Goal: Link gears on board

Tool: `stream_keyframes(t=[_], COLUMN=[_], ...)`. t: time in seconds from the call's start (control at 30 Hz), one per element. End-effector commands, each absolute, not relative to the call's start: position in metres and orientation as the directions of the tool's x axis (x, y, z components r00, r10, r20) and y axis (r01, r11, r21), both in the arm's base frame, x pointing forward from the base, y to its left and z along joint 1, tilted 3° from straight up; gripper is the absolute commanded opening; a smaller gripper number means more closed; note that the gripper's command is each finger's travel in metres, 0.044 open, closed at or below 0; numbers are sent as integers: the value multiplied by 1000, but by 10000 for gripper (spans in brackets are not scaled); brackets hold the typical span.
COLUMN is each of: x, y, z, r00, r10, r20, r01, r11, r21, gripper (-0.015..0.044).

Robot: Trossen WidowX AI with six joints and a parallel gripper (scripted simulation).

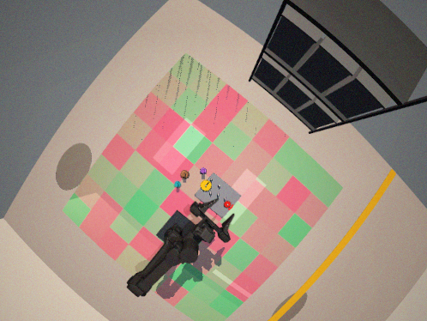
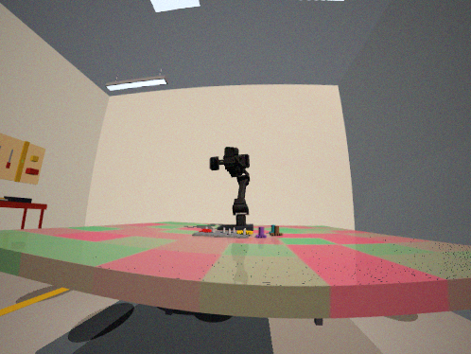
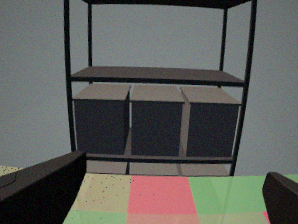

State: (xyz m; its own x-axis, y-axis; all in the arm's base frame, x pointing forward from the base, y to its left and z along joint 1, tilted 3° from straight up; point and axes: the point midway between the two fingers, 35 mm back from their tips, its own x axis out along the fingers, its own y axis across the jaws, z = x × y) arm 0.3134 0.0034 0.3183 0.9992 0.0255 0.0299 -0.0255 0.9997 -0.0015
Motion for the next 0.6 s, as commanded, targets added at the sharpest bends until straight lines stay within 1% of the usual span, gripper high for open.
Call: stream_keyframes(t=[0.0,0.03,0.13,0.27,0.4,0.57], x=[315,320,345,371,385,385], y=[4,8,29,58,82,109], z=[317,314,291,255,214,162], r00=[999,999,980,898,753,502], r10=[29,38,90,141,150,116], r20=[20,-10,-180,-416,-640,-857], r01=[-29,-38,-83,-117,-134,-160], r11=[1000,999,995,990,988,986], r21=[1,9,51,83,74,39], gripper=[426,440,440,440,440,440])
